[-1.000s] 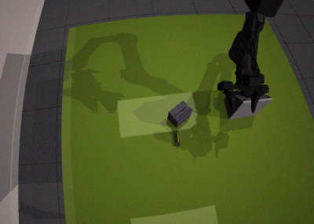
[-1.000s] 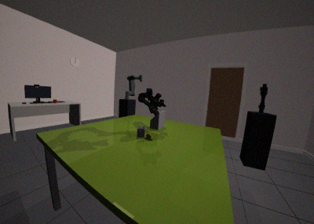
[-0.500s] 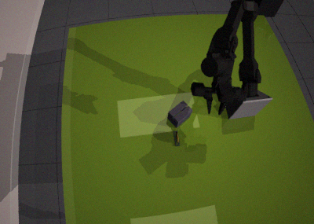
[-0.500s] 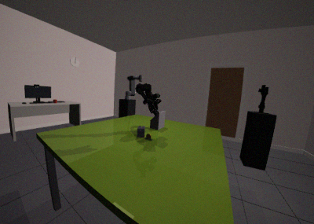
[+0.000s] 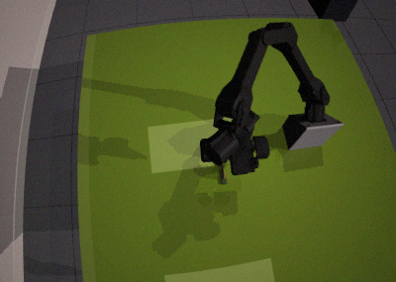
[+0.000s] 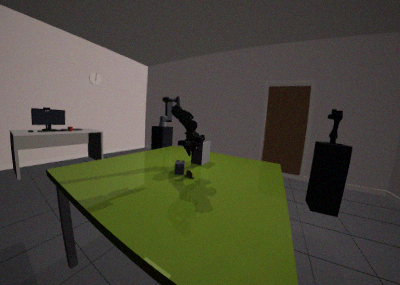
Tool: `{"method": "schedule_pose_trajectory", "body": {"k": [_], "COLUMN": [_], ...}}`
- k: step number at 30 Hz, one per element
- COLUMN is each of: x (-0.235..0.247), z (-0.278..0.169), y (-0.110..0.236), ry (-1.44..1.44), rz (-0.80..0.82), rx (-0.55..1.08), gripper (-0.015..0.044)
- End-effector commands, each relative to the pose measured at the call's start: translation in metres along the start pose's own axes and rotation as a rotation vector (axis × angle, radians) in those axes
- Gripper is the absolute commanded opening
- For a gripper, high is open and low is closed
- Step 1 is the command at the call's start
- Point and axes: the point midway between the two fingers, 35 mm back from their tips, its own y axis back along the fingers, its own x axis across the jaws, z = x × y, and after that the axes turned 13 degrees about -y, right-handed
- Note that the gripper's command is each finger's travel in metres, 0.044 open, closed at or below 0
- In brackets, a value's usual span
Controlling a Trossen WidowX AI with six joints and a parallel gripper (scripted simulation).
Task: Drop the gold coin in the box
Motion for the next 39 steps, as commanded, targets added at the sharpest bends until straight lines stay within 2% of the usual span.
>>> {"method": "schedule_pose_trajectory", "body": {"k": [1,9,14,39], "x": [-0.007,-0.008,-0.009,-0.011], "z": [0.007,0.005,0.001,-0.004], "y": [-0.026,-0.026,-0.061,-0.098], "ry": [0.061,0.061,0.061,0.061], "rz": [-0.008,-0.008,-0.009,-0.009], "rx": [0.112,0.112,0.114,0.114], "gripper": [0.0161,0.0161,0.0161,0.0161]}}
